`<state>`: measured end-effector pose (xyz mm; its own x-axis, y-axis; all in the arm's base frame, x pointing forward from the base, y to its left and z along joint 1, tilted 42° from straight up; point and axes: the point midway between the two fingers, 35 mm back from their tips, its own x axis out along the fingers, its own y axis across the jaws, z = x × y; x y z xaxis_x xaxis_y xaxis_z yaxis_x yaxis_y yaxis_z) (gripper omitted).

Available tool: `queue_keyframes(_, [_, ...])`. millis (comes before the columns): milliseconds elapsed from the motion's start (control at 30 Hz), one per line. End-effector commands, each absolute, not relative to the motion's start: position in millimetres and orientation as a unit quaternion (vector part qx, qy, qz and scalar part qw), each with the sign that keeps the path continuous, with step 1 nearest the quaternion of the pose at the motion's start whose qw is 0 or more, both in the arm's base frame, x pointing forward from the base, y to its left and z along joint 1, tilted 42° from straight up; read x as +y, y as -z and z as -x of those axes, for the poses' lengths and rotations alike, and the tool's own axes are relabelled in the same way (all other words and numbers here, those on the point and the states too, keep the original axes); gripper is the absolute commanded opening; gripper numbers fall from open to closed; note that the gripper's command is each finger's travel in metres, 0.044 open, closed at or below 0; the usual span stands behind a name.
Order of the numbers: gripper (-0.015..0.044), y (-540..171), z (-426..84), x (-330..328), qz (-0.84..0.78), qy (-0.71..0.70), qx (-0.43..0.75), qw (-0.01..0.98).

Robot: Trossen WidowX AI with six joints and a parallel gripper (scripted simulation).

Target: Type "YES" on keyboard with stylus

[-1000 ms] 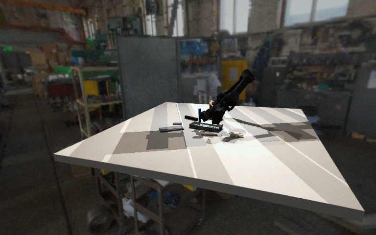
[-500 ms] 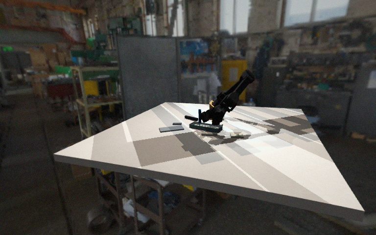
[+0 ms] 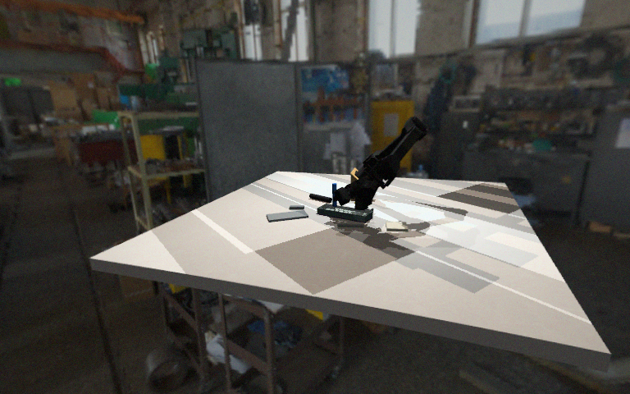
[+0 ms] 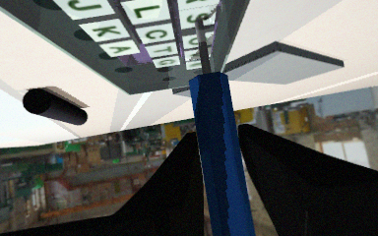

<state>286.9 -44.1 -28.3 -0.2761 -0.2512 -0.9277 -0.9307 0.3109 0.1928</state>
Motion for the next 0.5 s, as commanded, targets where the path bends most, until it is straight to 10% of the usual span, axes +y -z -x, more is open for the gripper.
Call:
queue_keyframes(0, [0.0081, 20.5, -286.5, -50.9, 0.427, -0.402, 0.690, 0.423])
queue_keyframes(467, [0.0081, 1.3, -284.3, -68.4, 0.427, -0.402, 0.691, 0.423])
